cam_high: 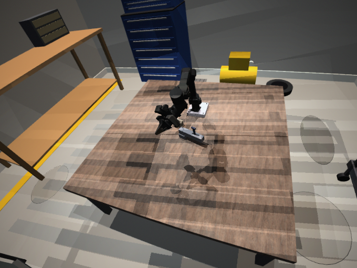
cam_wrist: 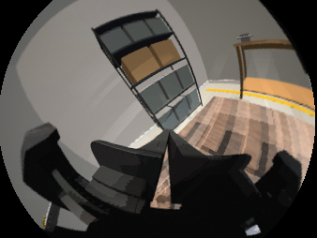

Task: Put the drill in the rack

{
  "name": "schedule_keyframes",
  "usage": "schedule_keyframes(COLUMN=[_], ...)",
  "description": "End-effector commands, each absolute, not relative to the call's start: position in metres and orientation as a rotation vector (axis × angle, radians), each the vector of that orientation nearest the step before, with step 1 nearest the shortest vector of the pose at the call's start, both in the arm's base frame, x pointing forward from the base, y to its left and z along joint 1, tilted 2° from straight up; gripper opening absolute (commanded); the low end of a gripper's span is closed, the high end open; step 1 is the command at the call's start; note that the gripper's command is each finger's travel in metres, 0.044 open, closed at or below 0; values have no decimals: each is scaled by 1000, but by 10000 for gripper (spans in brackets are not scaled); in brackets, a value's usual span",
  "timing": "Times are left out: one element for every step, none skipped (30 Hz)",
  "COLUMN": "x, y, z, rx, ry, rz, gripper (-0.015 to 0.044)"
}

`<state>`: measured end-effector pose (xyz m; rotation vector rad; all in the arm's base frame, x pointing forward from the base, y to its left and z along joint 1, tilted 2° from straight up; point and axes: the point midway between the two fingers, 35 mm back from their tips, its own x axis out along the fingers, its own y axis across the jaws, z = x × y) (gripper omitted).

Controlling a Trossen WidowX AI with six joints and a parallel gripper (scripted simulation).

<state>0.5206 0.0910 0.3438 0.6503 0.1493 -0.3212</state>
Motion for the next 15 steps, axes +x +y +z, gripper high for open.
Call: schedule_keyframes(x=[480,474,468,461,454,447,439,431,423,415,406,397,387,377,368], y=[114,116,118,119,121,122,123,124,125,126,126,127,127,127,127], z=[277,270,262,254,247,240,233,226,219,213,207,201,195,190,185], rx=[466,447,428,409,391,374,356,339,322,305,289,273,258,242,227], ry=[520,563,606,649,693,736,779,824,868,912,957,1002,1047,1092,1138], rz=[-246,-239,-232,-225,-218,-210,-203,-196,-189,-182,-174,-167,-160,-153,-147], gripper=[0,0,0,0,0,0,0,0,0,0,0,0,0,0,0])
